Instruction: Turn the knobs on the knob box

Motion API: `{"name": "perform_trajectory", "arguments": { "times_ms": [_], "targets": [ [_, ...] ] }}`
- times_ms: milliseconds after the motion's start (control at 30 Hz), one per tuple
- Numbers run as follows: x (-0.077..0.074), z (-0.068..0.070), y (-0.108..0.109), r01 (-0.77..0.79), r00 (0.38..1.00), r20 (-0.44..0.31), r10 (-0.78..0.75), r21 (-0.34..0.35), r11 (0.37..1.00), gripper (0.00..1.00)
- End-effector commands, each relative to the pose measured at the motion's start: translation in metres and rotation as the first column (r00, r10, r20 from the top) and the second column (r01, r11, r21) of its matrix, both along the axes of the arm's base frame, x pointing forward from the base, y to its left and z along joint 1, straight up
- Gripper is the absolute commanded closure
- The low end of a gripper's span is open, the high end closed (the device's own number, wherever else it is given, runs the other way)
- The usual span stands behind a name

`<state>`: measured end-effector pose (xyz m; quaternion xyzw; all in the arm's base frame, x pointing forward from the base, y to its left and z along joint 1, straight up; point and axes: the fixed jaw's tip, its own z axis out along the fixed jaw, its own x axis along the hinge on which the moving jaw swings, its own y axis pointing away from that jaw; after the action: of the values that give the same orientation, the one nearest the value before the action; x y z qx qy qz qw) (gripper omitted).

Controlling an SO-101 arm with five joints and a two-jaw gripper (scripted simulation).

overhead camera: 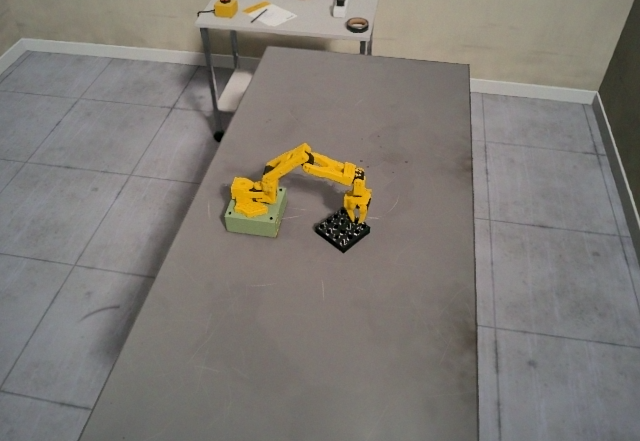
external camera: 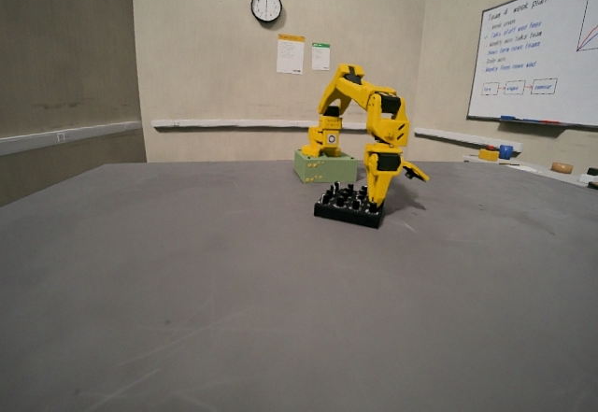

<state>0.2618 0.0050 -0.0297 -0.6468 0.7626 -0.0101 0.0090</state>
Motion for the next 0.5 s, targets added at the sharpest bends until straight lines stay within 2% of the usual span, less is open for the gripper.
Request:
{"name": "perform_trajectory", "arguments": {
  "times_ms": [0,467],
  "targets": [
    [-0.0028,-0.0038,0.0009,0.072,0.997,-0.023,-0.072,0.004,0.997,0.99],
    [-0.0024,-0.0038,0.002,0.278,0.96,-0.023,-0.278,0.005,0.961,0.99]
  ]
}}
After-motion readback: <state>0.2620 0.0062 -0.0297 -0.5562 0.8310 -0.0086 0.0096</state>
